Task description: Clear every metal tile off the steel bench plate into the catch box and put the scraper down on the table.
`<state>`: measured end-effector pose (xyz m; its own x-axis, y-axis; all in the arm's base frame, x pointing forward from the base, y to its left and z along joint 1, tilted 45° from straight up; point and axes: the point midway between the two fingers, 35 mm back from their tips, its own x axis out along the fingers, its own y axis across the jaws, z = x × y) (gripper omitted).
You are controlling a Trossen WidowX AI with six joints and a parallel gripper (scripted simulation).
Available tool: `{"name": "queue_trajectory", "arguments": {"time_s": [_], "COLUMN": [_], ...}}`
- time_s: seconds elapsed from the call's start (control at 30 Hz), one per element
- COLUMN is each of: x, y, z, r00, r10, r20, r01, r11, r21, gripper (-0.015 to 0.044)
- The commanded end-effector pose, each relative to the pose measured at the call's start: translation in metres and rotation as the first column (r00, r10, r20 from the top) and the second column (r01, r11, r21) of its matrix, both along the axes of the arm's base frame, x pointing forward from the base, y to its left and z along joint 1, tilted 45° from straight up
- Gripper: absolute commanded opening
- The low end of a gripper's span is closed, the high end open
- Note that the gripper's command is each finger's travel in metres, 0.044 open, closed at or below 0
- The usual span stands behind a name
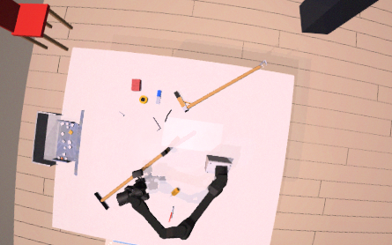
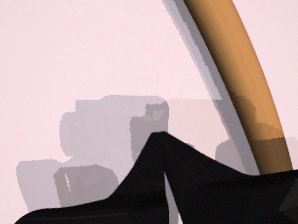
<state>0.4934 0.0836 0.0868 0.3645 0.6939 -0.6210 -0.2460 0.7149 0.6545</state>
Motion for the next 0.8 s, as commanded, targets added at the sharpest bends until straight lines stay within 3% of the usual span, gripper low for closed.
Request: {"name": "queue_trajectory", "arguments": {"time_s": [0.0, 0.77], "x": [0.001, 0.018], "y": [0.000, -0.013], "z": [-0.005, -0.012], "r00": [1.000, 1.000], "r10": [-0.005, -0.004], "r20": [-0.009, -0.009], "r01": [0.005, 0.004], "r11": [1.000, 1.000], "r21": [-0.002, -0.005], "gripper": [0.0000, 0.0000]}}
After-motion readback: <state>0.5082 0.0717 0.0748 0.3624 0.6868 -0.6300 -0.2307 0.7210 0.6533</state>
